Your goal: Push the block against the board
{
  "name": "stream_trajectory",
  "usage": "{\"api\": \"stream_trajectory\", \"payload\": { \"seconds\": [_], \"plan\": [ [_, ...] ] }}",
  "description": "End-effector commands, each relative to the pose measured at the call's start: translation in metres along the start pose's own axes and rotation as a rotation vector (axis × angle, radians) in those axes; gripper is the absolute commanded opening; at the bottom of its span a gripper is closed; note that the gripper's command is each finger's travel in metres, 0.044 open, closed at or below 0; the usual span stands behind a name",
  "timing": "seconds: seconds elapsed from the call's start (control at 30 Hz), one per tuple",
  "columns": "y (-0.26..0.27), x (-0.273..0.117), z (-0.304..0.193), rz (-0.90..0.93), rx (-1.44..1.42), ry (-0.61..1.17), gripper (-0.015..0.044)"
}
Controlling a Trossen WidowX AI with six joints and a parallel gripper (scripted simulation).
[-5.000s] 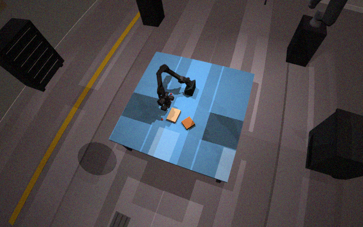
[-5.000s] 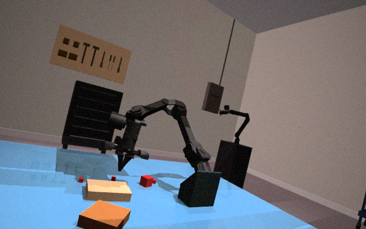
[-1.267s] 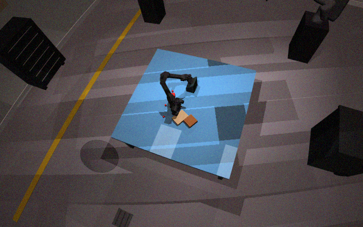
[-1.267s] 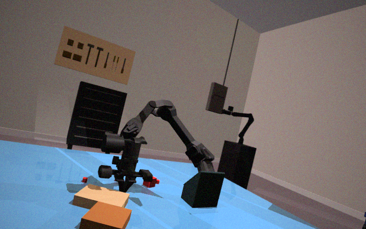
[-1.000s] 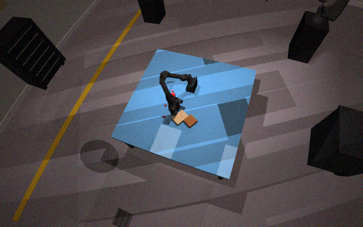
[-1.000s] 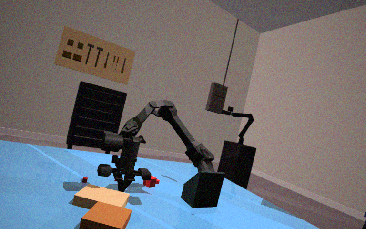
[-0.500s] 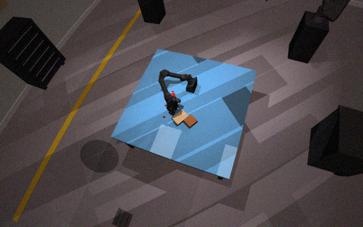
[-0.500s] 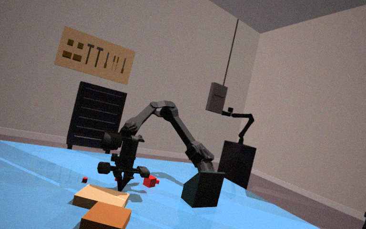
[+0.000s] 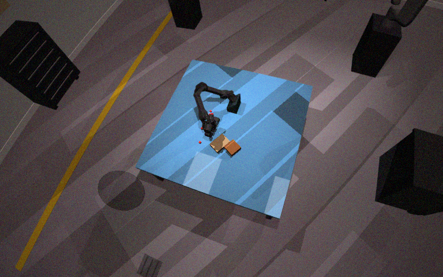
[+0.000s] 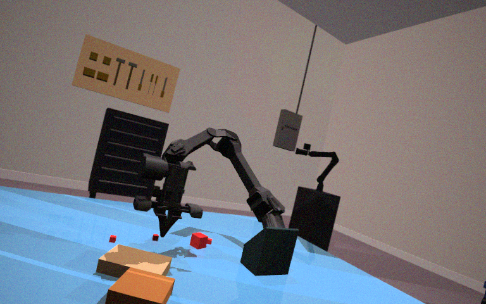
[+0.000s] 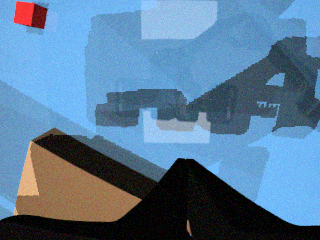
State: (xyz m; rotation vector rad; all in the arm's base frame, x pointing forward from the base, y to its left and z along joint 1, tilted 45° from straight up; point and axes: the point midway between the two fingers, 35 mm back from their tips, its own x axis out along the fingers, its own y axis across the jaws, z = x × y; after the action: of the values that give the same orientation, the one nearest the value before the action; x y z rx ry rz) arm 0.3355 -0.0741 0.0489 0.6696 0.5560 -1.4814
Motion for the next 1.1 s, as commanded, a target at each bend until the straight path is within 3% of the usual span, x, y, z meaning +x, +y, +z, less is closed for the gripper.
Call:
{"api": "stream_trajectory", "payload": {
  "seconds": [0.0, 0.53, 1.07],
  "plan": [
    [0.003, 0.0, -0.01, 0.002, -0.049, 0.004, 0.0],
    [0.019, -0.008, -0.118, 0.01, -0.566, 0.027, 0.0],
    [-0.004, -0.005, -0.238, 0.0, -1.086, 0.013, 0.0]
  ]
}}
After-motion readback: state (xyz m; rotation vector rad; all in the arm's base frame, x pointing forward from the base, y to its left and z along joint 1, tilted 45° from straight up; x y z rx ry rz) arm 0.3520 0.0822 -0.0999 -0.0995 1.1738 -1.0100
